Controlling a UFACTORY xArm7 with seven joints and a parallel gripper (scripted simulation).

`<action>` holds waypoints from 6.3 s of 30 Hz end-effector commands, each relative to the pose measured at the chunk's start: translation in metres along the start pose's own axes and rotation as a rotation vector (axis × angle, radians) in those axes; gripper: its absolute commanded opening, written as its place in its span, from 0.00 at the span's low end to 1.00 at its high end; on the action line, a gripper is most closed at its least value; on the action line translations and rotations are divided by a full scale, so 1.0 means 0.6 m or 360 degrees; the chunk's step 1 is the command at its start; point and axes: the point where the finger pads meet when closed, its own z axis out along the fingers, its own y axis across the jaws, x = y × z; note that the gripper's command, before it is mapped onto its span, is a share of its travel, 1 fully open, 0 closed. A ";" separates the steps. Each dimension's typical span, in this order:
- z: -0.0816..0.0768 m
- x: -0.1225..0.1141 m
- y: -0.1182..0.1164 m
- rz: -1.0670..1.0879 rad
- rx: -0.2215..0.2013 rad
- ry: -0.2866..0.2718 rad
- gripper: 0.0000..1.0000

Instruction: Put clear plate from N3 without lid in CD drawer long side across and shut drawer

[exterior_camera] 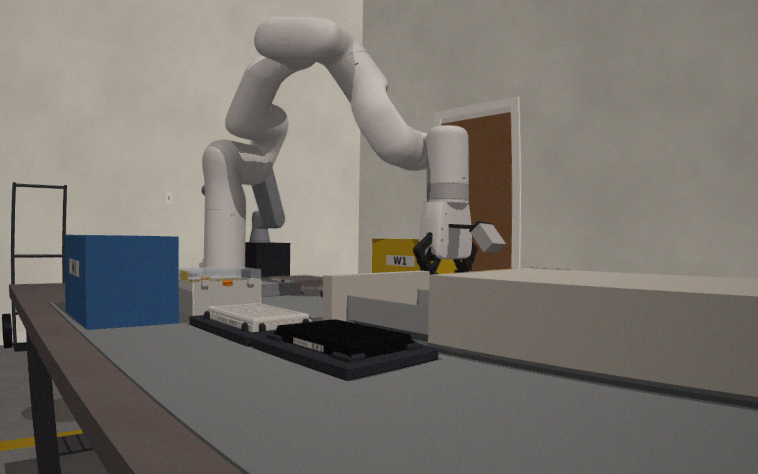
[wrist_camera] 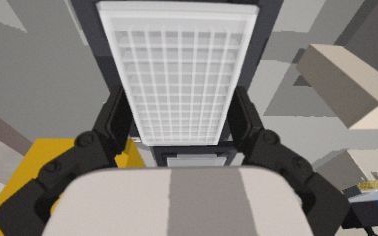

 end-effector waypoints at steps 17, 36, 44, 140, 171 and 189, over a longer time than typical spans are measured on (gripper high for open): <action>-0.020 0.001 -0.001 -0.0001 0.0002 0.0003 0.00; -0.032 0.001 -0.001 -0.0001 0.0002 0.0003 0.00; -0.052 0.001 -0.001 -0.0001 0.0002 0.0003 0.00; -0.213 0.038 0.070 -0.0956 0.0000 0.0003 0.00; -0.213 0.095 0.176 -0.2388 -0.0003 0.0003 0.00; -0.213 0.128 0.239 -0.2483 -0.0003 0.0002 0.00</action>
